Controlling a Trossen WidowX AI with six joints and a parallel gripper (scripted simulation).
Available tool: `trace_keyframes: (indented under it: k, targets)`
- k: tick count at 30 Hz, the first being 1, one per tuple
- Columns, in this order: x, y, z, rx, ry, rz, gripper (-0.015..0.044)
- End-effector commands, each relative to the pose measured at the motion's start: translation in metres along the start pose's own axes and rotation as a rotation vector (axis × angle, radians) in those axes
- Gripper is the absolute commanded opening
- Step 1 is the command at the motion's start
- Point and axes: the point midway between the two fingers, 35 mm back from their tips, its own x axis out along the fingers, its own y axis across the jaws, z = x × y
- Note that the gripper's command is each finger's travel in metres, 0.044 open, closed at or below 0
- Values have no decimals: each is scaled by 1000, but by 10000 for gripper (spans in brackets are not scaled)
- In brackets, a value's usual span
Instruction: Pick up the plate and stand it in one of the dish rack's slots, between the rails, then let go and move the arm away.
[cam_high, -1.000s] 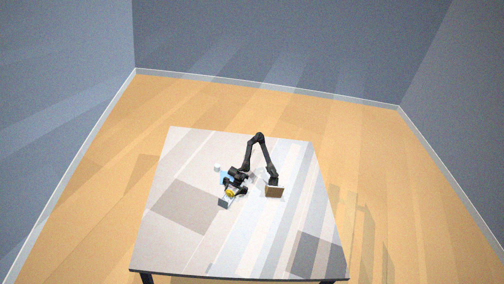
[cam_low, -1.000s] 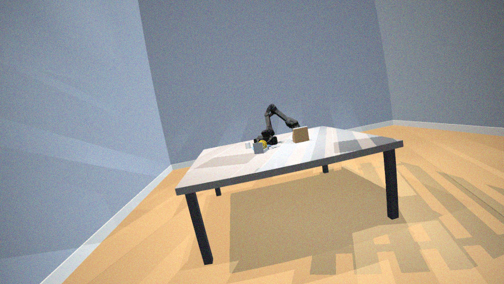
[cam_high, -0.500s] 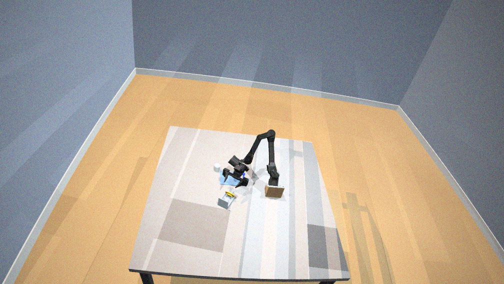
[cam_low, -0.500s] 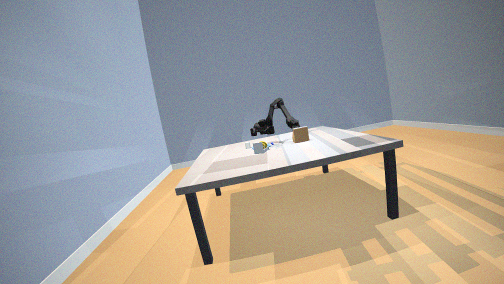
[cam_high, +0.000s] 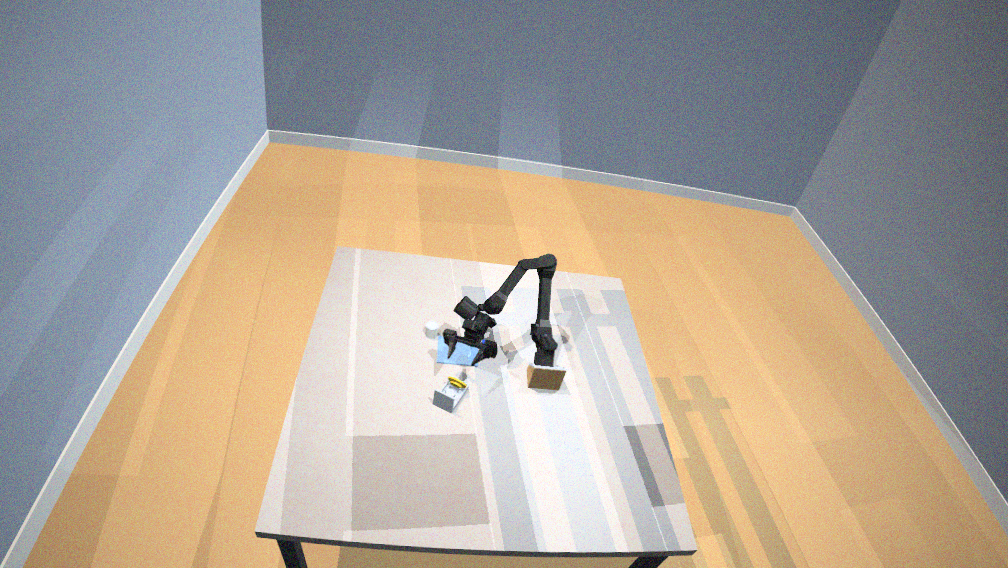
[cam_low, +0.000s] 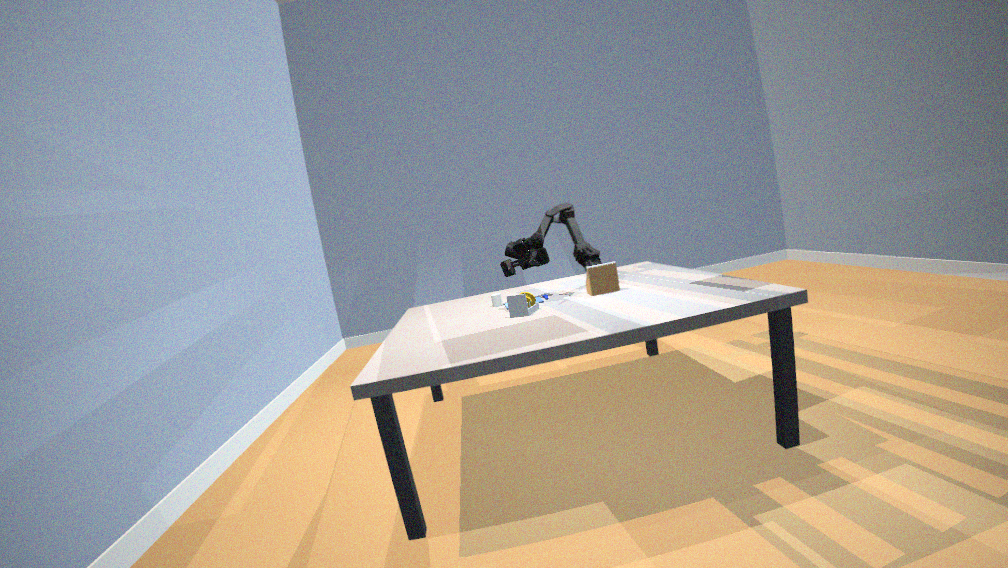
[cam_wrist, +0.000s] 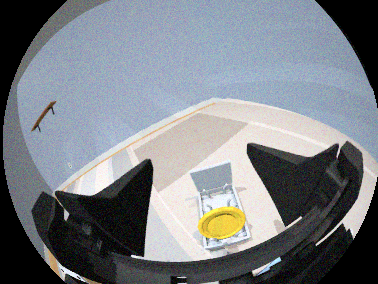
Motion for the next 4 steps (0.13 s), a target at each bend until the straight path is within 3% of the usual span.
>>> trace_keyframes:
  k: [1,4]
  targets:
    - [2,4,0,104,90,15,400]
    - [2,8,0,176,160,23,400]
